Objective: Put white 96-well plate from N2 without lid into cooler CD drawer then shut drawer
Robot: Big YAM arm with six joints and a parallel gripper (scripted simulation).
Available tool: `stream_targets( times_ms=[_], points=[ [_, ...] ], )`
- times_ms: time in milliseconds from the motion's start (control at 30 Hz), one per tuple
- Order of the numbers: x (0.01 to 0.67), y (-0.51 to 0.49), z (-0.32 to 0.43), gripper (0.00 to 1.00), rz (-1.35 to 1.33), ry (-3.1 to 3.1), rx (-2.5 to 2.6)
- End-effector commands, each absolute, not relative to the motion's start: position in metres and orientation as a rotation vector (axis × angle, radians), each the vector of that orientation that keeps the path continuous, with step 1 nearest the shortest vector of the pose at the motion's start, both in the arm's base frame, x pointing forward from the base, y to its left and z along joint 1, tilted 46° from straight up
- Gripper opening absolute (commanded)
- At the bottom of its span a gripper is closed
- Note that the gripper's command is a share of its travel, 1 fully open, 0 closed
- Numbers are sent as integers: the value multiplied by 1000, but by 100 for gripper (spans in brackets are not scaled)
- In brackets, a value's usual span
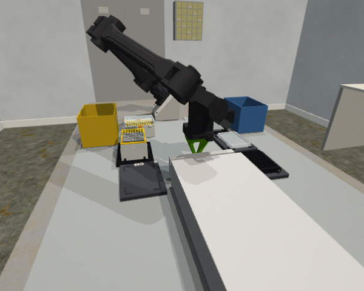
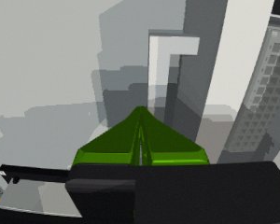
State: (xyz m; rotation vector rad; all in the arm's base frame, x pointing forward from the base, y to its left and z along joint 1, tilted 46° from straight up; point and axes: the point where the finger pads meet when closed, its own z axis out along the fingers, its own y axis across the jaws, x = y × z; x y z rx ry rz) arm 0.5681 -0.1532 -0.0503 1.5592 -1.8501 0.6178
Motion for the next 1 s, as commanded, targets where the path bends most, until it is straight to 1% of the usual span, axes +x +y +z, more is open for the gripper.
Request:
stream_targets(
  times_ms=[0,433,967],
  points=[
    [588,-162,-49,0,642,-1876,1551],
    [587,-162,-49,0,633,-1868,1553],
    [605,-166,-49,0,634,-1869,1553]
  ],
)
